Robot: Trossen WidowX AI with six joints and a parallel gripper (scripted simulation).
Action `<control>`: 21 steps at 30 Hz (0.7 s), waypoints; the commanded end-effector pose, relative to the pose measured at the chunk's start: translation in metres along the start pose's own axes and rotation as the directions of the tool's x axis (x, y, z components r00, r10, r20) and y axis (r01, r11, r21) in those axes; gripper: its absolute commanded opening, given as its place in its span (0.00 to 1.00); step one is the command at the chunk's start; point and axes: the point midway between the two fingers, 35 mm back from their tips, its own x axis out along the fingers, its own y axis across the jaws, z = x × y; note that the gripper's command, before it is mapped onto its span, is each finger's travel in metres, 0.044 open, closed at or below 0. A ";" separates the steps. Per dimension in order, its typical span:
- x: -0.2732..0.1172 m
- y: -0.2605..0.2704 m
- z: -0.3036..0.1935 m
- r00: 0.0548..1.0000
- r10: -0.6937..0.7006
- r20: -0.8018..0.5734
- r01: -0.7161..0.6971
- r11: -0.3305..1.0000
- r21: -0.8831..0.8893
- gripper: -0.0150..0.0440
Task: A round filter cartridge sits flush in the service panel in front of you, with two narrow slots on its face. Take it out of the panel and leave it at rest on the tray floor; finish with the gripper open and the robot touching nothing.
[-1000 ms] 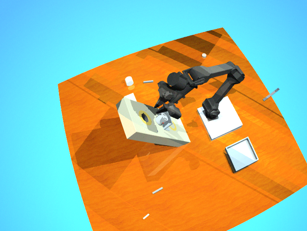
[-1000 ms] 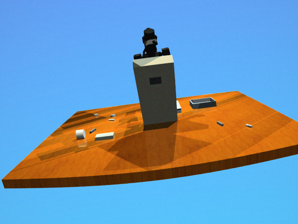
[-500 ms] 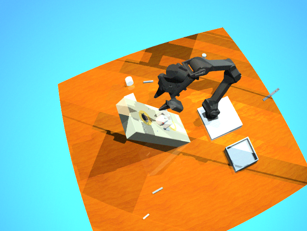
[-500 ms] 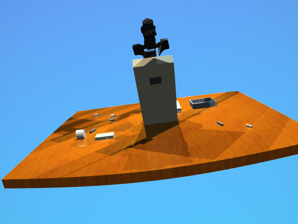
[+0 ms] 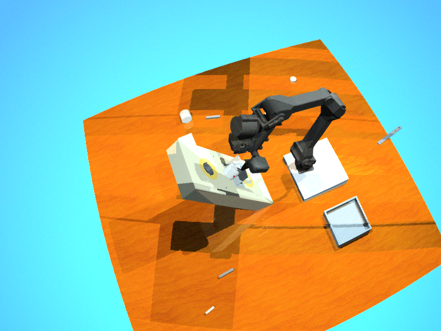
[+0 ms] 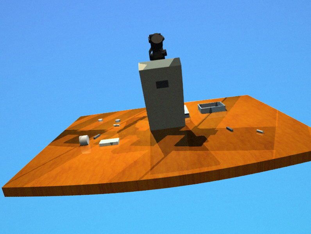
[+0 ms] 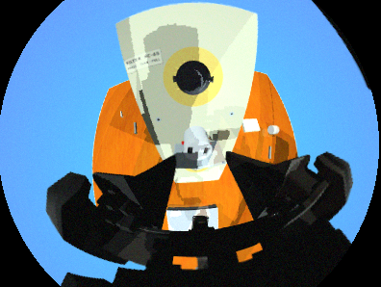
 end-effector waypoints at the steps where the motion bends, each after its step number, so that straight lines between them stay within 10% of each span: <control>1: 0.008 0.001 -0.002 1.000 0.006 -0.009 -0.006 1.000 -0.008 0.77; 21: 0.040 0.001 -0.002 1.000 0.006 -0.008 -0.006 1.000 -0.008 0.77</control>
